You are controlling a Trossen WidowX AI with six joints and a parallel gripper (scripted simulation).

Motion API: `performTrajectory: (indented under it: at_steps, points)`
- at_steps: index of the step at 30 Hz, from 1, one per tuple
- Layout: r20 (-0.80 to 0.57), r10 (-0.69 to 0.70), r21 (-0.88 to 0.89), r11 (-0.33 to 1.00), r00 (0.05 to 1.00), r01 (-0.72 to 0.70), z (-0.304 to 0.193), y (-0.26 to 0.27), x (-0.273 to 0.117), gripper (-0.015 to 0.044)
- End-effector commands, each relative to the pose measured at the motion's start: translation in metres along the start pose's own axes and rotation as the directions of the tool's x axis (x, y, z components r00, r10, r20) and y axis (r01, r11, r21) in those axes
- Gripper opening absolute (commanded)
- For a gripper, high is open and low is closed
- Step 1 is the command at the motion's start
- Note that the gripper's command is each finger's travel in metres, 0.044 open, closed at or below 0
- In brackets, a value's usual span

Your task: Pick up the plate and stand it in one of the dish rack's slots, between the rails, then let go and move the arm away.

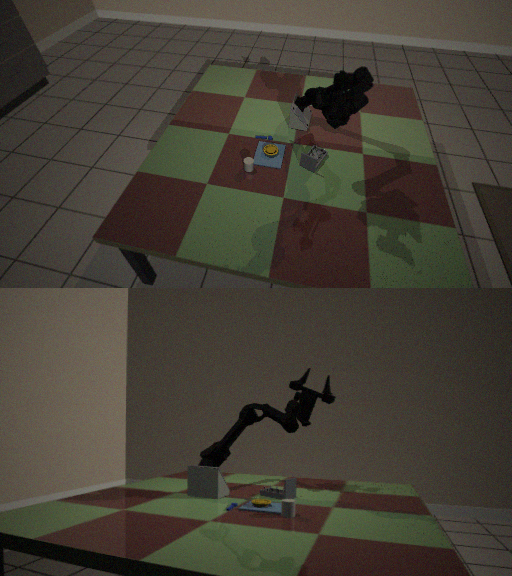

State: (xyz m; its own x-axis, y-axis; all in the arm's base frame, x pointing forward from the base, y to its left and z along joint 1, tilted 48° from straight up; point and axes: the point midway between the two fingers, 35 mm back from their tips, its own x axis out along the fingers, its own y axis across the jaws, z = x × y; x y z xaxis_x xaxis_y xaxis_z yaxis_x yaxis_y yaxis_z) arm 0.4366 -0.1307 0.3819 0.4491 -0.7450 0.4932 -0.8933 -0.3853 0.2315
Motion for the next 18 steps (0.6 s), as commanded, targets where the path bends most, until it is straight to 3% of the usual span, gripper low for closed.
performTrajectory:
  at_steps: [1, 18]
  points:
    - [0.0, -0.002, -0.004, 1.0, 1.0, 0.002, 0.0, 0.0, 0.0, 0.04]
    - [0.052, -0.214, -0.447, 0.868, 0.975, 0.214, 0.038, -0.048, 0.001, 0.04]
